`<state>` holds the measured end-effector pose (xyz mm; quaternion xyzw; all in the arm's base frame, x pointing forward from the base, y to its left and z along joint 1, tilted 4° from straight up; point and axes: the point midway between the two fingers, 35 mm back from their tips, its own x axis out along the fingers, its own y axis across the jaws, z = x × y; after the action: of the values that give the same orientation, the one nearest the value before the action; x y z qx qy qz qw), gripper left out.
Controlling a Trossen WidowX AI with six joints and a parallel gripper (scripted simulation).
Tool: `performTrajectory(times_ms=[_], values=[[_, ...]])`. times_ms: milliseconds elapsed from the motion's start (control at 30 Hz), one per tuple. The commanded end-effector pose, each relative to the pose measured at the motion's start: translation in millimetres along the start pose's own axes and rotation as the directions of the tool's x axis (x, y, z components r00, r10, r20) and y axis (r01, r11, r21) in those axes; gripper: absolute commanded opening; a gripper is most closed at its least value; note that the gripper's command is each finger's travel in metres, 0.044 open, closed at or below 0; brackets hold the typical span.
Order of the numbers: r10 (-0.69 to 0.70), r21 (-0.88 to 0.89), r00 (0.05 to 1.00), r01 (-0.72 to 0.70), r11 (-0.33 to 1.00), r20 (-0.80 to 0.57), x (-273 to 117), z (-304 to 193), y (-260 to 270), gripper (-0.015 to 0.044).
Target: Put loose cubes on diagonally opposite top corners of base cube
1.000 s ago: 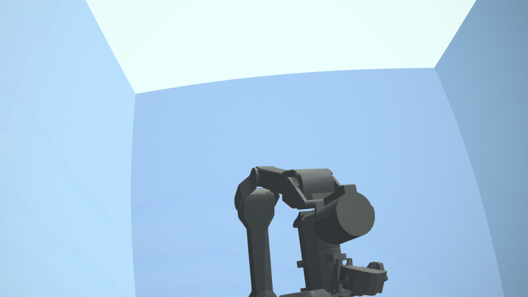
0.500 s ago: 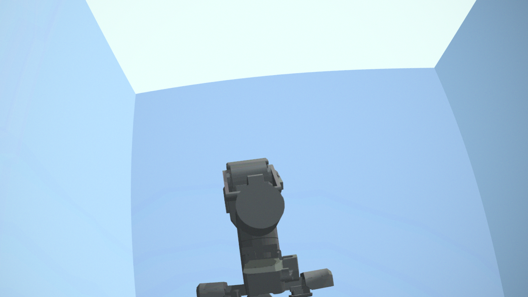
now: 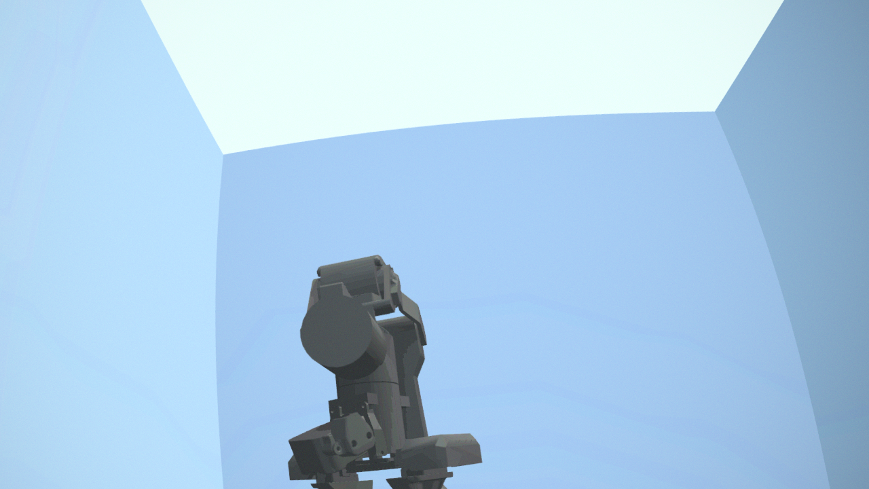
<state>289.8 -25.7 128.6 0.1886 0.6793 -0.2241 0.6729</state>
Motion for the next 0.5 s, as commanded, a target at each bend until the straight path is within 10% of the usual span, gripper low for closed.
performTrajectory(times_ms=[0,467], values=[[-0.004,0.029,1.0,0.004,1.0,0.001,-1.0,0.3,-2.8,0.0265],[-0.004,0.029,1.0,0.004,1.0,0.001,61.2,0.3,-3.1,0.0265]])
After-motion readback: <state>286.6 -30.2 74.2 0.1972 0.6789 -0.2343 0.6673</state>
